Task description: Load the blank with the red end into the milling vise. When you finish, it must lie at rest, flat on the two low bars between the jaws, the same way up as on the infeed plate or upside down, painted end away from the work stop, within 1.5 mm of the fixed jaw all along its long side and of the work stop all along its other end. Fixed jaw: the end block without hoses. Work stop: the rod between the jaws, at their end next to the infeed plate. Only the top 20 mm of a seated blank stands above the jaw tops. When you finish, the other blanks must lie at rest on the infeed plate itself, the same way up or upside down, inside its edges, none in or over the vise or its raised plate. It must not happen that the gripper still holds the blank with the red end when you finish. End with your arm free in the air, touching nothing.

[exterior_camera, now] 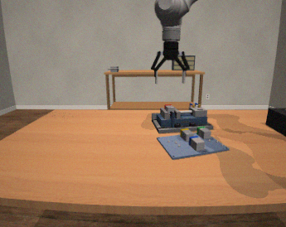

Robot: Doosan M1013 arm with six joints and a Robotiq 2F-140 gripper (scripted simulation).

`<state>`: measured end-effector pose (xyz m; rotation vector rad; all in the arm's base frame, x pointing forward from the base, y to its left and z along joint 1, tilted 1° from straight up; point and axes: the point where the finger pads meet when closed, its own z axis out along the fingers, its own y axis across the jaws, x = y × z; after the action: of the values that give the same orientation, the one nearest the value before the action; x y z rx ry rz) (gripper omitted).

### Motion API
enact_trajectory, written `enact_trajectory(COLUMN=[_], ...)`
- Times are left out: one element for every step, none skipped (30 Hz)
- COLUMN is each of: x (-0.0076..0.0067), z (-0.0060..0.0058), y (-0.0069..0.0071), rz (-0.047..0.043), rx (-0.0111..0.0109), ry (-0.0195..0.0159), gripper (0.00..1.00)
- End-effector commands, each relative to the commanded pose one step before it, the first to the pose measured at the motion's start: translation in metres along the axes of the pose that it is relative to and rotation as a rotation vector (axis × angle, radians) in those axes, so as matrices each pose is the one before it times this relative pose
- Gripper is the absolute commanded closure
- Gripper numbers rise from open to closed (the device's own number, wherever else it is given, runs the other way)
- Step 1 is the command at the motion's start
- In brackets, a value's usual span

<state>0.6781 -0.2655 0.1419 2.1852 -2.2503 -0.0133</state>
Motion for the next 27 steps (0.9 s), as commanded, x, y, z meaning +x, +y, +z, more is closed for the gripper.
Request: enact_trajectory(x=[-0.00002, 0.00000, 0.00000, 0.00000, 0.00000, 0.00000, 0.00000, 0.00000, 0.00000, 0.00000, 0.00000, 0.00000, 0.00000, 0.00000, 0.00000, 0.00000, 0.00000, 0.00000, 0.00000, 0.00000, 0.00000, 0.00000, 0.00000, 0.00000, 0.00000, 0.00000, 0.00000], z=[0.00141, 0.00047, 0.00047, 0.00047, 0.00047, 0.00047, 0.00047, 0.00047, 0.00000, 0.00000, 0.00008, 0.00040, 0.00040, 0.00040, 0.00040, 0.00040, 0.00040, 0.00040, 0.00040, 0.00040, 0.00040, 0.00040, 0.00040, 0.00040, 0.00040, 0.00000, 0.00000], y=[0.00002, 0.00000, 0.00000, 0.00000, 0.00000, 0.00000, 0.00000, 0.00000, 0.00000, 0.00000, 0.00001, 0.00000, 0.00000, 0.00000, 0.00000, 0.00000, 0.00000, 0.00000, 0.00000, 0.00000, 0.00000, 0.00000, 0.00000, 0.00000, 0.00000, 0.00000, 0.00000], rz=[-0.00003, 0.00000, 0.00000, 0.00000, 0.00000, 0.00000, 0.00000, 0.00000, 0.00000, 0.00000, 0.00000, 0.00000, 0.00000, 0.00000, 0.00000, 0.00000, 0.00000, 0.00000, 0.00000, 0.00000, 0.00000, 0.00000, 0.00000, 0.00000, 0.00000, 0.00000, 0.00000], rx=[0.00016, -0.00001, -0.00001, -0.00001, -0.00001, -0.00001, -0.00001, -0.00001, 0.00000, 0.00000, -0.00001, 0.00000, 0.00000, 0.00000, 0.00000, 0.00000, 0.00000, 0.00000, 0.00000, 0.00000, 0.00000, 0.00000, 0.00000, 0.00000, 0.00000, 0.00000, 0.00000], ry=[-0.00012, 0.00000, 0.00000, 0.00000, 0.00000, 0.00000, 0.00000, 0.00000, 0.00000, 0.00000, 0.00000, 0.00000, 0.00000, 0.00000, 0.00000, 0.00000, 0.00000, 0.00000, 0.00000, 0.00000, 0.00000, 0.00000, 0.00000, 0.00000, 0.00000, 0.00000, 0.00000], gripper=[0.00, 0.00, 0.00, 0.00, 0.00, 0.00, 0.00, 0.00, 0.00, 0.00, 0.00, 0.00, 0.00, 0.00, 0.00, 0.00, 0.00, 0.00, 0.00, 0.00, 0.00, 0.00, 0.00, 0.00, 0.00, 0.00, 0.00])
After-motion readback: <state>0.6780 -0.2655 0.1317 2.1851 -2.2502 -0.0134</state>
